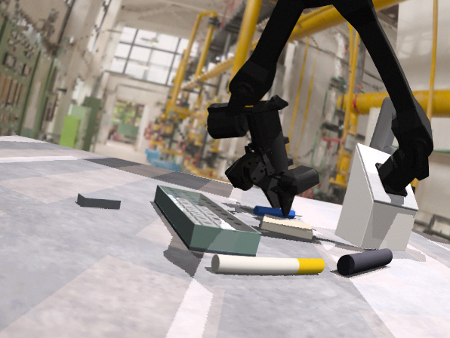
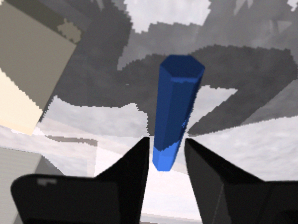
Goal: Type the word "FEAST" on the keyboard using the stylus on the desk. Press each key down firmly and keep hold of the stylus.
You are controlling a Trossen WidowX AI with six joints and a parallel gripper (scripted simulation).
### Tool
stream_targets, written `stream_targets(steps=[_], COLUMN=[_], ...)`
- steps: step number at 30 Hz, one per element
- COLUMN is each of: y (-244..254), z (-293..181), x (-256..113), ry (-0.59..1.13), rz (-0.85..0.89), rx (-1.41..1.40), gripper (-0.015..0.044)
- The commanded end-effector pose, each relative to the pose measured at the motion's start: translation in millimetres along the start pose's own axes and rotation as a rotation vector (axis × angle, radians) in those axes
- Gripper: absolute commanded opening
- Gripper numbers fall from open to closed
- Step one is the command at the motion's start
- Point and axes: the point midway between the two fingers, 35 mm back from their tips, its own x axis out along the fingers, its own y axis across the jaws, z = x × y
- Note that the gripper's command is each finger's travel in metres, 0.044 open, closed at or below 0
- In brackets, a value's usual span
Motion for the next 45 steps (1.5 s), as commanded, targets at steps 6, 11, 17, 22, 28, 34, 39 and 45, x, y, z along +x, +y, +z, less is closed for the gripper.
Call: stream_targets(steps=[6,11,17,22,28,34,39,45], y=[0,0,-1,0,-1,-3,-4,-2], z=[0,0,-11,-25,-22,-9,4,20], x=[0,0,-21,-43,-43,-54,-64,-78], ry=[0.0,0.0,0.0,0.002,-0.005,-0.041,-0.096,-0.188], rz=[0.0,0.0,-0.001,-0.001,-0.016,-0.155,-0.266,-0.385], rx=[0.0,0.0,0.001,0.002,0.019,0.13,0.221,0.323], gripper=[0.0,0.0,0.0,0.0,0.0,0.0,0.0,0.0])
